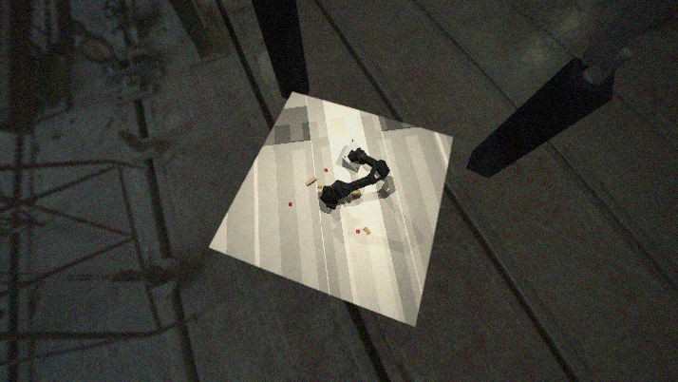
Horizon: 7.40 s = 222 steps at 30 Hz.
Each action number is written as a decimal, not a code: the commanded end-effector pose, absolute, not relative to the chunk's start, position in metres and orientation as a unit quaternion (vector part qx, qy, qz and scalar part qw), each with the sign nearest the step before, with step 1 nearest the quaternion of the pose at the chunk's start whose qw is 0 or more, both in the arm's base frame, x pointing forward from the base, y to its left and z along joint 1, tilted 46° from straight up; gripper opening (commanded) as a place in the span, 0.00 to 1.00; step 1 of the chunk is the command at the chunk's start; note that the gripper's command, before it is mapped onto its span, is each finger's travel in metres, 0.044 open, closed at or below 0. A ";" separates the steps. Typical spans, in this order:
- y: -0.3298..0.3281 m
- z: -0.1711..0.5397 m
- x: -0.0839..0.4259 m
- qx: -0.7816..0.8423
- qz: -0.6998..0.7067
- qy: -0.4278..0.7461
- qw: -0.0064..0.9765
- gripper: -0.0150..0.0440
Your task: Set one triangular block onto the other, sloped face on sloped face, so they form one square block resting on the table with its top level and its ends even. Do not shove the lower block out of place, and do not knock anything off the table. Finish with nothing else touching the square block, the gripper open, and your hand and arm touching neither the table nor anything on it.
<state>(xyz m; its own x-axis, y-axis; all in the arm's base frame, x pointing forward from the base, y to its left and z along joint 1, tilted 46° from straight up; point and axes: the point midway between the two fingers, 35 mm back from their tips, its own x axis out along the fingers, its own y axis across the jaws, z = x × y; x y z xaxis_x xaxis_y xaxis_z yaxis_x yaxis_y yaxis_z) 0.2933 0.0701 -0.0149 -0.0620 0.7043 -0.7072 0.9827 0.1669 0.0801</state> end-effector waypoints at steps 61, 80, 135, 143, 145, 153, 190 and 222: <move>0.098 0.090 0.279 0.459 -0.450 0.518 0.565 1.00; 0.100 0.084 0.282 0.458 -0.450 0.504 0.578 1.00; 0.091 0.018 0.293 0.453 -0.443 0.506 0.586 1.00; 0.092 0.007 0.291 0.455 -0.445 0.505 0.582 1.00; 0.092 0.004 0.290 0.456 -0.447 0.505 0.581 1.00; 0.094 -0.006 0.287 0.459 -0.453 0.503 0.576 1.00; 0.069 -0.002 0.292 0.523 -0.377 0.584 0.494 0.25; 0.014 -0.028 0.303 0.632 -0.134 0.732 0.218 0.25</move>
